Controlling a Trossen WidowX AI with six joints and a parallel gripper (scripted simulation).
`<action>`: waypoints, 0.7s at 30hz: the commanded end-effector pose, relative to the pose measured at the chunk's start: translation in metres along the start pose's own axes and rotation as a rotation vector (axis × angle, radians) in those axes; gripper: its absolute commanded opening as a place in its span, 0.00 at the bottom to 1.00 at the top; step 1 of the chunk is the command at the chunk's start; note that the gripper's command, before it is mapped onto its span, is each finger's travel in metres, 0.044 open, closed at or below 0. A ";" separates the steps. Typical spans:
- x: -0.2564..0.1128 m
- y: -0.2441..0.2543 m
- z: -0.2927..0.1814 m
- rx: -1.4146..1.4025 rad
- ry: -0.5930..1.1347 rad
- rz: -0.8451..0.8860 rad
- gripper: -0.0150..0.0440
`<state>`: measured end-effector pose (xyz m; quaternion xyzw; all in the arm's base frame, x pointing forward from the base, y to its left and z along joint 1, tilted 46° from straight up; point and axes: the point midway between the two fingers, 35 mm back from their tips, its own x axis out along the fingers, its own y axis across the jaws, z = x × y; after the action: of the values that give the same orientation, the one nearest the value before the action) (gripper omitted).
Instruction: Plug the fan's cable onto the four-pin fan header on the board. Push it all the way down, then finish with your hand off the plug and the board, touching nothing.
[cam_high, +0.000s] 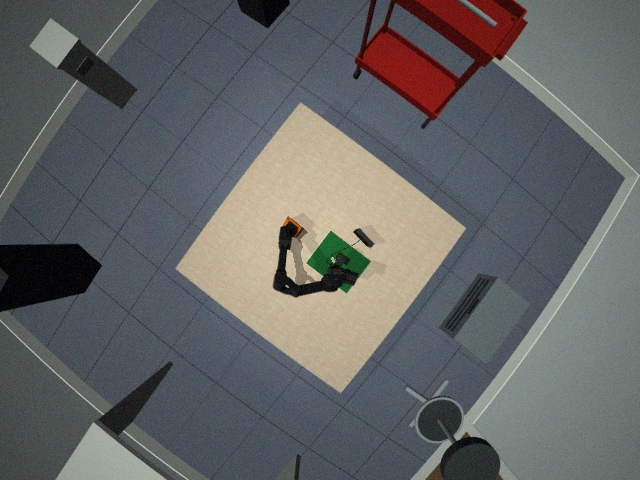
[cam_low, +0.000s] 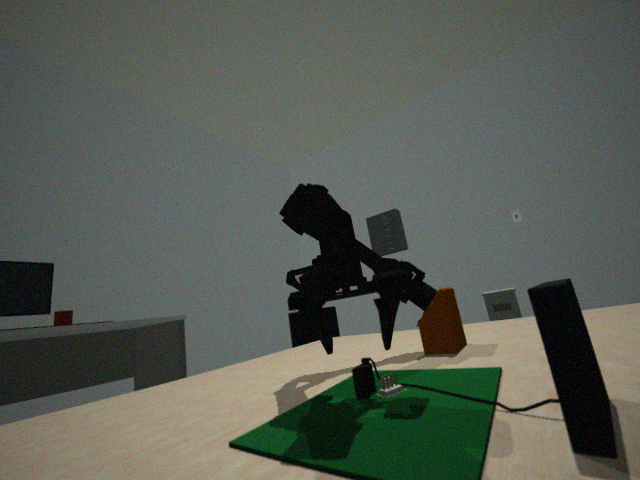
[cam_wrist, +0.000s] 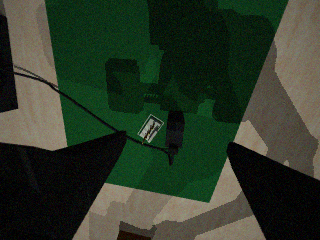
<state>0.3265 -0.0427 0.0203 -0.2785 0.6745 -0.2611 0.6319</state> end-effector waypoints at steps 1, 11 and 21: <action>0.002 0.001 0.001 -0.009 -0.011 -0.006 1.00; 0.018 0.001 0.002 -0.009 -0.011 -0.006 1.00; 0.034 0.001 0.002 -0.009 -0.011 -0.007 1.00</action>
<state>0.3287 -0.0618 -0.0002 -0.2804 0.6693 -0.2589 0.6375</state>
